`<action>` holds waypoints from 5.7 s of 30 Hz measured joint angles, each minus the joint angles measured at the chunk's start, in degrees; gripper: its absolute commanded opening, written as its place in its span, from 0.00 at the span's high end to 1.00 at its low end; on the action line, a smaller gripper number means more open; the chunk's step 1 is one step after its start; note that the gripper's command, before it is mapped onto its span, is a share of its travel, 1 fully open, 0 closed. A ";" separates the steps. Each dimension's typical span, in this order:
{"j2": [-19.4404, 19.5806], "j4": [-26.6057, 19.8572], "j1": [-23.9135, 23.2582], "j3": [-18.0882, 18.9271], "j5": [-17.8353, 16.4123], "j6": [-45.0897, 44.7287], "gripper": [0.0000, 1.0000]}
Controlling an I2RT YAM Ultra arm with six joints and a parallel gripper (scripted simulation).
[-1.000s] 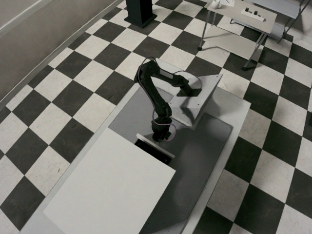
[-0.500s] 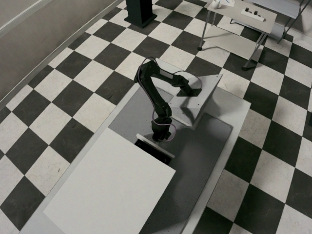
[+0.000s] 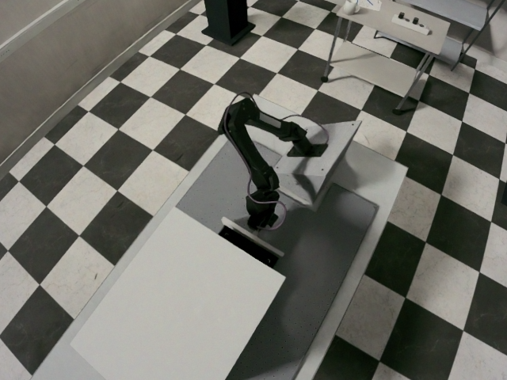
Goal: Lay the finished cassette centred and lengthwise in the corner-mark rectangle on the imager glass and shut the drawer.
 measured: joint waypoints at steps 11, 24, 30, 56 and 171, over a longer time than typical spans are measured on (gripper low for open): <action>0.11 6.93 -0.52 -2.93 -1.38 -2.93 1.00; 2.58 14.86 -1.51 -2.86 -3.21 -7.06 1.00; 3.58 14.82 -1.77 -1.07 -3.50 -7.54 1.00; 6.05 12.04 -2.27 4.85 -3.93 -8.15 1.00; 12.70 19.85 -4.42 12.39 -8.85 -14.25 1.00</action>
